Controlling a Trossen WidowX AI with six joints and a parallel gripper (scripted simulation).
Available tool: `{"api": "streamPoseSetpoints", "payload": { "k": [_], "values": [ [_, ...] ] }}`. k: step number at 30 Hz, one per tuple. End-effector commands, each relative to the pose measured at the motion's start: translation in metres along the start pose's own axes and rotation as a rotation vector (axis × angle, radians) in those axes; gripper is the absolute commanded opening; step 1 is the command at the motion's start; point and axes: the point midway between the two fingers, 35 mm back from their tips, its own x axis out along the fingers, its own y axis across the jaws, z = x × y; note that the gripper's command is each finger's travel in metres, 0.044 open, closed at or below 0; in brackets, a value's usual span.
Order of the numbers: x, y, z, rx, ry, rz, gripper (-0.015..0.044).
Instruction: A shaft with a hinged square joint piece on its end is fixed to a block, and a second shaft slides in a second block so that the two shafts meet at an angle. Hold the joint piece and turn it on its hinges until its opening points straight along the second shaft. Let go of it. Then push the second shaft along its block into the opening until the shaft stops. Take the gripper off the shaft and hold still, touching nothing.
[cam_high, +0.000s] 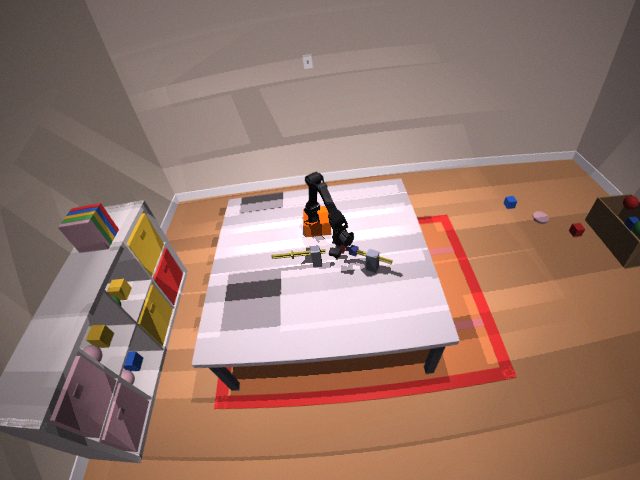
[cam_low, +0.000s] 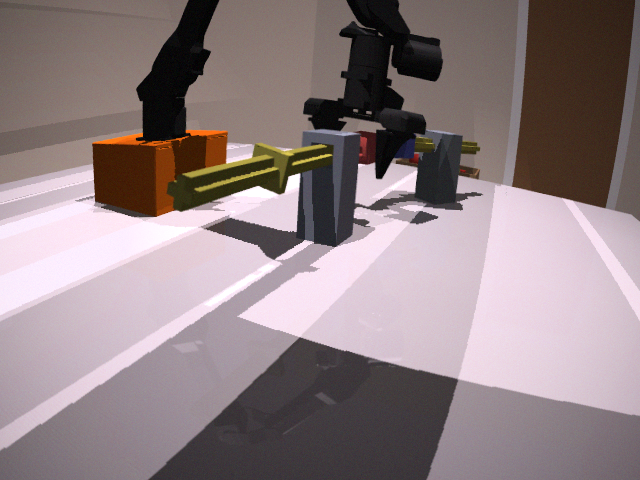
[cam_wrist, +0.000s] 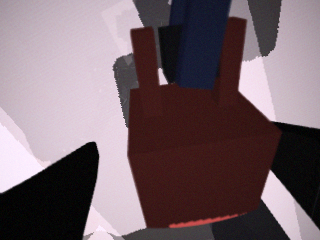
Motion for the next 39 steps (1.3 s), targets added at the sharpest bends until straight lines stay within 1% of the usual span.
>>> {"api": "streamPoseSetpoints", "payload": {
  "k": [1, 7, 20, 39],
  "values": [
    [-0.010, -0.001, -0.002, -0.002, -0.137, -0.006, 0.0440],
    [-0.023, -0.001, -0.004, -0.018, -0.312, -0.029, 0.0440],
    [-0.024, -0.002, -0.004, 0.009, -0.300, -0.022, 0.0440],
    [-0.093, -0.007, 0.003, 0.649, -0.176, 0.037, 0.0440]
  ]
}}
